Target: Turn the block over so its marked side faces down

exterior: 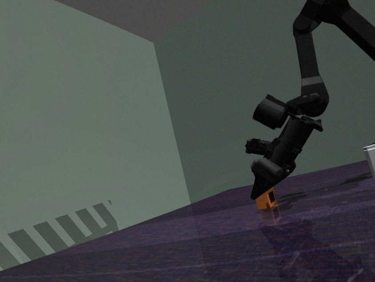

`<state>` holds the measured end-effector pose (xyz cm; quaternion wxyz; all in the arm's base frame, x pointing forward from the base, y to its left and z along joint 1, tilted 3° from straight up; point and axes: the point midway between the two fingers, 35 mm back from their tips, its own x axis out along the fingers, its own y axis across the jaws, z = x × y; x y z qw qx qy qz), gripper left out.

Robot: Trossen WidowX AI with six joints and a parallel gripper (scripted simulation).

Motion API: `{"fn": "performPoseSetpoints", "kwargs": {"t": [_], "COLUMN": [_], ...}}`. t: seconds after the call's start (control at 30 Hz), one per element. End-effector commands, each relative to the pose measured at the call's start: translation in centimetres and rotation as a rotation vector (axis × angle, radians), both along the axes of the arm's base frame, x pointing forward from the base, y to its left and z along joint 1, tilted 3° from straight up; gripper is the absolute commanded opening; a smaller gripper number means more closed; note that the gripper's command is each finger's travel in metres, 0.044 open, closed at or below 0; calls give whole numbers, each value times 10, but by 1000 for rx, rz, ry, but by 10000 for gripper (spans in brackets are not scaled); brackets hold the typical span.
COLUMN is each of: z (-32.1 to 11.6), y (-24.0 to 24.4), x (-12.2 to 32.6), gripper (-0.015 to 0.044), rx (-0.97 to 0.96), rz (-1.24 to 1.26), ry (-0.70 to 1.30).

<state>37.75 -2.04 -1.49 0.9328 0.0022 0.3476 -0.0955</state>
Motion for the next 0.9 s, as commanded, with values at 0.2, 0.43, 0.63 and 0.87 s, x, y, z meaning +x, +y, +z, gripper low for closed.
{"fn": "performPoseSetpoints", "kwargs": {"t": [0.2,0.43,0.63,0.87], "z": [58,58,60,69], "y": [4,4,3,1], "x": [-30,-30,-20,-1], "gripper": [440,440,440,440], "rx": [64,64,75,113], "rz": [-24,-24,-25,-33], "ry": [207,207,286,512]}}
